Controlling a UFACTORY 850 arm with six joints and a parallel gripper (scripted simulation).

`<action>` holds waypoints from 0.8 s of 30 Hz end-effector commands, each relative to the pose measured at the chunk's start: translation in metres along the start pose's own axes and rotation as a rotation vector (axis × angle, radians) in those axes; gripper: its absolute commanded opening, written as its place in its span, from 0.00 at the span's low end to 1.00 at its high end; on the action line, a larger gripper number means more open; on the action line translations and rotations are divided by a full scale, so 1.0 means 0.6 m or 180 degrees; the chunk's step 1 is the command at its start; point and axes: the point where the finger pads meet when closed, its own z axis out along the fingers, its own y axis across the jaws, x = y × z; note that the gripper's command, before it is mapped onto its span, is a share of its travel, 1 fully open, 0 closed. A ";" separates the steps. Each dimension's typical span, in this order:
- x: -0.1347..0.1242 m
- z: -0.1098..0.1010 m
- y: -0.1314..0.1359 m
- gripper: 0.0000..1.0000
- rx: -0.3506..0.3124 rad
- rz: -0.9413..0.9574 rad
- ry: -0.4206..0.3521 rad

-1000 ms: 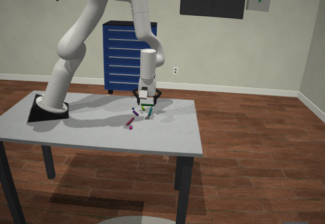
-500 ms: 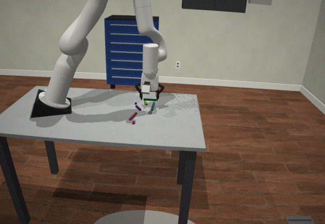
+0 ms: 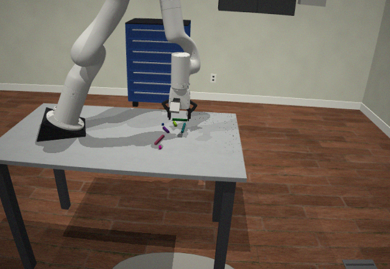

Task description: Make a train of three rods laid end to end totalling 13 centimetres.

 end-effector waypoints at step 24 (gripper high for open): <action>-0.160 0.003 -0.002 1.00 -0.0009 -0.0001 0.0003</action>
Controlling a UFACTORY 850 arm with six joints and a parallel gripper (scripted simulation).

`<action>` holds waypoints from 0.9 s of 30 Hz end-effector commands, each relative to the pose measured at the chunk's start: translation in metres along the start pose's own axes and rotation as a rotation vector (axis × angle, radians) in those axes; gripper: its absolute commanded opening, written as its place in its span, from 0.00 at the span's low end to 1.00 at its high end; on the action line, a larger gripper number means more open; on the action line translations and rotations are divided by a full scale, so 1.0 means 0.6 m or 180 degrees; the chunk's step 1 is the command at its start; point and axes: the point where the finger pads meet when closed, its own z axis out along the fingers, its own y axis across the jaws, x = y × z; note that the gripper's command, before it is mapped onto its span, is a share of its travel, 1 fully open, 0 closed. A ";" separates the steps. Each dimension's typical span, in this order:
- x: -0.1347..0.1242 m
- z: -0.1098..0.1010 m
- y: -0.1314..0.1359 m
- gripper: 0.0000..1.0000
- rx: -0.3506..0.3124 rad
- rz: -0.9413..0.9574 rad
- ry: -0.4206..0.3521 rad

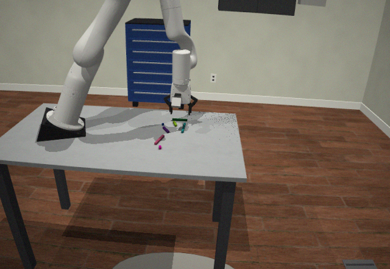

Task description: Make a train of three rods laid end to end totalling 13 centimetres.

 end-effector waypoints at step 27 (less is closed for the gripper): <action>-0.072 0.001 -0.001 1.00 -0.0017 0.0017 0.0079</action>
